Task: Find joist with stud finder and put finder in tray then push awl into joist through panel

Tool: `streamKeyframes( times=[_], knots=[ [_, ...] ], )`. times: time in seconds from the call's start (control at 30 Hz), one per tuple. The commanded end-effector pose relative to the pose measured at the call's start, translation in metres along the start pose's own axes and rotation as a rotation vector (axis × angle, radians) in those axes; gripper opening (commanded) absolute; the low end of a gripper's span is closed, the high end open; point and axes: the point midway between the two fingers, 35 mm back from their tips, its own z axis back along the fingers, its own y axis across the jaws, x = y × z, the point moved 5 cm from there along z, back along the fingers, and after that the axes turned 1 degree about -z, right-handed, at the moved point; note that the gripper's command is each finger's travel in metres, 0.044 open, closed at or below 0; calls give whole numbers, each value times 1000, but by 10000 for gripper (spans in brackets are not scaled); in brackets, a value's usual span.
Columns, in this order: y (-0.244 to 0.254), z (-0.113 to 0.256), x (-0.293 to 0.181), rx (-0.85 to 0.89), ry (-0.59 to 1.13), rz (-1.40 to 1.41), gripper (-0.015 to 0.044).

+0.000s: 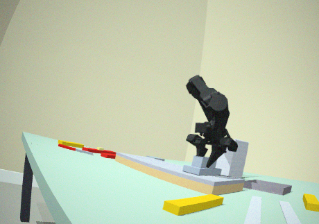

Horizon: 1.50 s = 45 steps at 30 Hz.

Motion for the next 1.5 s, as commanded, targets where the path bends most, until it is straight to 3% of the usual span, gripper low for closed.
streamKeyframes(
  times=[0.0,1.47],
  knots=[
    [8,0,0,7,2,-1,0],
    [60,1,0,4,-1,-1,0]
  ],
)
